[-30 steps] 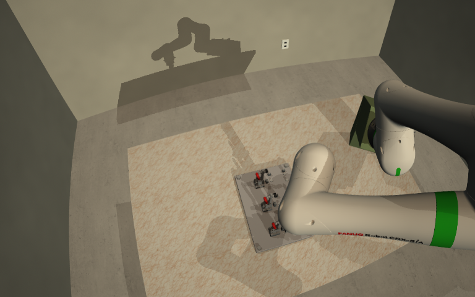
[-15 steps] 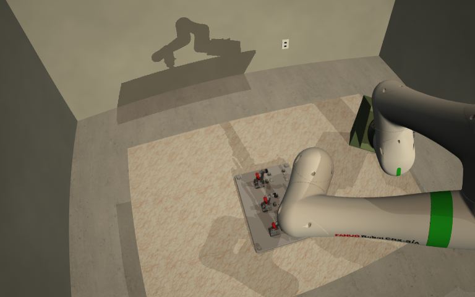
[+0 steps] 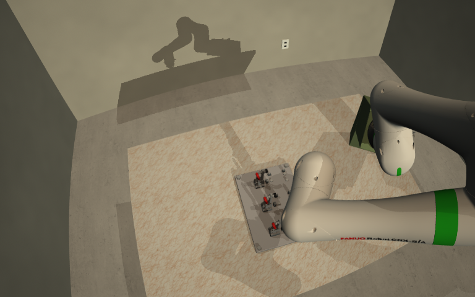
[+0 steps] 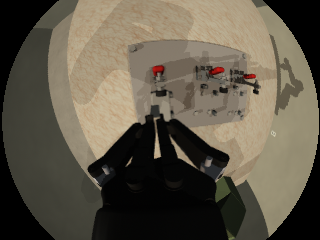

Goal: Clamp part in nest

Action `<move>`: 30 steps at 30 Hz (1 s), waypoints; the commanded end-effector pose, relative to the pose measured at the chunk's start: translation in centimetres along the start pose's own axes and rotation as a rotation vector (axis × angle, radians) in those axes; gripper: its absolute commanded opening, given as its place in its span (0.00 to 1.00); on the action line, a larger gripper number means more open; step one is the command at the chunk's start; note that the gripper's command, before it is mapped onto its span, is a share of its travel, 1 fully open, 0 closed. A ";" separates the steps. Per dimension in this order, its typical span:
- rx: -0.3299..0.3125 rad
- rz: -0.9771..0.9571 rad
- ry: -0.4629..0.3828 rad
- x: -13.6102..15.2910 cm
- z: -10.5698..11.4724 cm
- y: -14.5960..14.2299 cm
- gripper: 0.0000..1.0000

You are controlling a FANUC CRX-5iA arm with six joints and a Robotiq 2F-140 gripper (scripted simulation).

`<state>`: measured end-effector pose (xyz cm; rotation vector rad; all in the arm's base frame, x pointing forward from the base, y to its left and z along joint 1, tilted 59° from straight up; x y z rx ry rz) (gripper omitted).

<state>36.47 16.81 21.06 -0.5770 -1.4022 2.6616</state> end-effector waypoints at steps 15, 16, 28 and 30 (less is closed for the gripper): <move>0.001 0.000 0.000 0.6 0.0 -2.5 0.00; 0.001 0.000 0.000 0.6 0.0 -2.5 0.00; 0.001 0.000 0.000 0.6 -0.9 -2.5 0.00; 0.001 0.000 0.000 0.6 -1.4 -2.5 0.00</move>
Point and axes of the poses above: the point where the finger pads meet when closed, its own z axis back along the fingers, its own y axis across the jaws, x = y × z, the point moved 5 cm from there along z, back along the fingers, and after that the axes turned 13 degrees about -z, right-handed, at the moved point
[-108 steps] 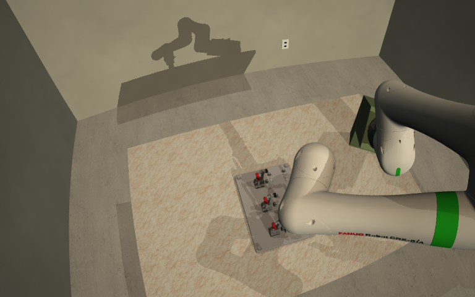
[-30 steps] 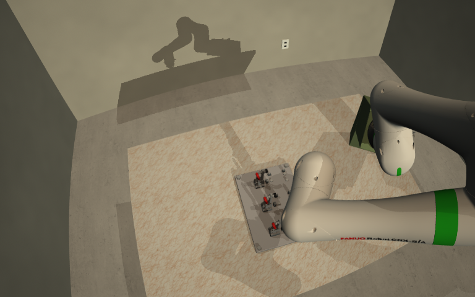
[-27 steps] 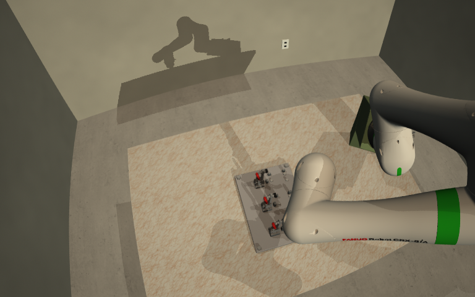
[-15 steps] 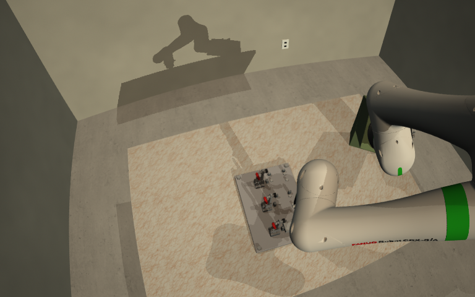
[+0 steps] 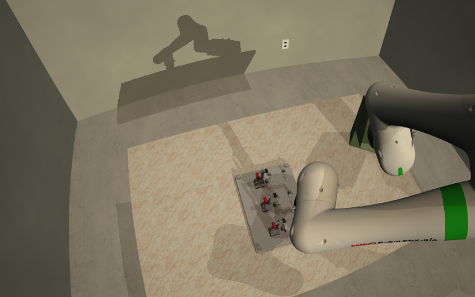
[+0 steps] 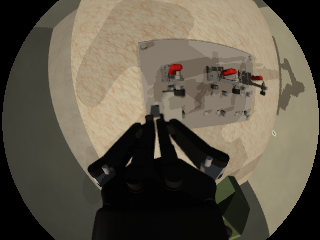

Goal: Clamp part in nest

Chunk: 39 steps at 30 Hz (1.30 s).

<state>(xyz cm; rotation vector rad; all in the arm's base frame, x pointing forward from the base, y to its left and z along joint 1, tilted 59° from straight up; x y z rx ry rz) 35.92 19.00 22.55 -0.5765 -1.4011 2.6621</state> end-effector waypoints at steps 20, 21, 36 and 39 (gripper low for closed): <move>0.000 0.000 0.001 0.0 -2.7 0.0 0.00; 0.000 0.000 0.001 0.0 -2.7 0.0 0.00; 0.000 0.000 0.001 0.0 -2.7 0.0 0.00; 0.000 0.000 0.001 0.0 -2.7 0.0 0.00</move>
Point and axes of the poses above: the point where the finger pads meet when closed, its own z axis back along the fingers, its own y axis across the jaws, x = y × z, the point moved 5 cm from there along z, back along the fingers, and after that the axes turned 13 degrees about -z, right-handed, at the moved point
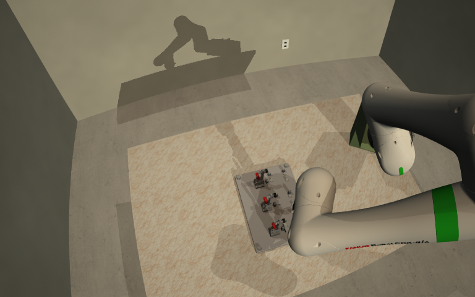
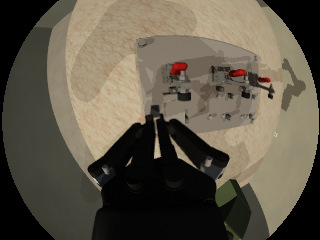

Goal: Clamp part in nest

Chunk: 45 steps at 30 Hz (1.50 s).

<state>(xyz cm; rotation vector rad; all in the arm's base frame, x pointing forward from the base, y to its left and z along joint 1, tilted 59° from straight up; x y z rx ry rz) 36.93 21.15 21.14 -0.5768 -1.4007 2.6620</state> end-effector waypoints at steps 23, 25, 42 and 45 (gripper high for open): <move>0.000 0.000 0.000 0.0 -0.5 0.0 0.00; 0.000 0.000 0.000 0.0 -0.5 0.0 0.00; 0.000 0.000 0.000 -0.1 -0.5 0.5 0.00; 0.000 0.000 0.000 -0.2 -0.5 0.8 0.00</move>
Point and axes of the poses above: the point where the finger pads meet when closed, its own z axis back along the fingers, its own y axis across the jaws, x = y × z, the point moved 5 cm from there along z, back along the fingers, and after that the axes turned 13 degrees about -z, right-handed, at the moved point
